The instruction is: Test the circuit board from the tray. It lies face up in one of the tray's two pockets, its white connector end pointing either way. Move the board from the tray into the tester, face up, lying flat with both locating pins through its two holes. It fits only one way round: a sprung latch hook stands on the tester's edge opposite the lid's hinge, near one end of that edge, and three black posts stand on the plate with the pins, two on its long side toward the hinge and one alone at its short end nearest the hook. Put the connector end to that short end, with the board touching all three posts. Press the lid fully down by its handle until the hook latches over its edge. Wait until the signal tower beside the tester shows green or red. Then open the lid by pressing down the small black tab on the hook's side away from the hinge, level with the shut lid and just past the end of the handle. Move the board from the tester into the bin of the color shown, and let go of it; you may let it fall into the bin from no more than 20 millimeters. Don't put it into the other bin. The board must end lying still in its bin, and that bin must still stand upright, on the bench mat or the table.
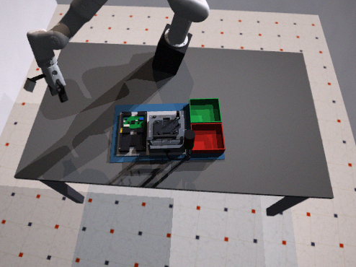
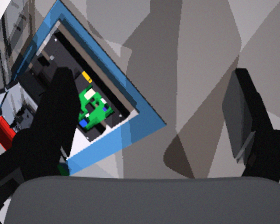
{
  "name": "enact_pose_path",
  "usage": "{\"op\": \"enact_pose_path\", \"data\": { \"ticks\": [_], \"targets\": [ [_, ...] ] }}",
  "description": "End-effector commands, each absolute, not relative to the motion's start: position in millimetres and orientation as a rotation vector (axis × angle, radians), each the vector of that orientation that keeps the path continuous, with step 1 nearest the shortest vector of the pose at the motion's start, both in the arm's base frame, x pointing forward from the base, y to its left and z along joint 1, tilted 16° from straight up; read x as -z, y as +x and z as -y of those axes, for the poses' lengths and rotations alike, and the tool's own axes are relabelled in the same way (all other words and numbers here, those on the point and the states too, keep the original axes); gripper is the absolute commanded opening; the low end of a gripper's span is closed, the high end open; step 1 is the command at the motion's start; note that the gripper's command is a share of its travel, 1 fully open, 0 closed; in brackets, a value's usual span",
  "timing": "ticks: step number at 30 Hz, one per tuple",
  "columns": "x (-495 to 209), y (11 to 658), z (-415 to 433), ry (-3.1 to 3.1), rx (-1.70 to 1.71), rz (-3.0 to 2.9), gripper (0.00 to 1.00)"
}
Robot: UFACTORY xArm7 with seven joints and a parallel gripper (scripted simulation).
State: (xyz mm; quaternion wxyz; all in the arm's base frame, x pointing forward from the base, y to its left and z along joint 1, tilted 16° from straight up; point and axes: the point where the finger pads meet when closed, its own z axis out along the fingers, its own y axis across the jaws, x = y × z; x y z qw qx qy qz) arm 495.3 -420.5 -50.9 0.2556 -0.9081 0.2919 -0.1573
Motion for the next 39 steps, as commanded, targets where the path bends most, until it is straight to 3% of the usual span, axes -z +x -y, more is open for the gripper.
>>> {"op": "enact_pose_path", "data": {
  "ticks": [1,21,39],
  "targets": [
    [48,496,423,-2.468,0.434,-0.793,1.0],
    [46,497,420,-2.479,0.438,-0.763,1.0],
    [-12,505,352,-2.662,0.529,0.039,1.0]
  ]
}}
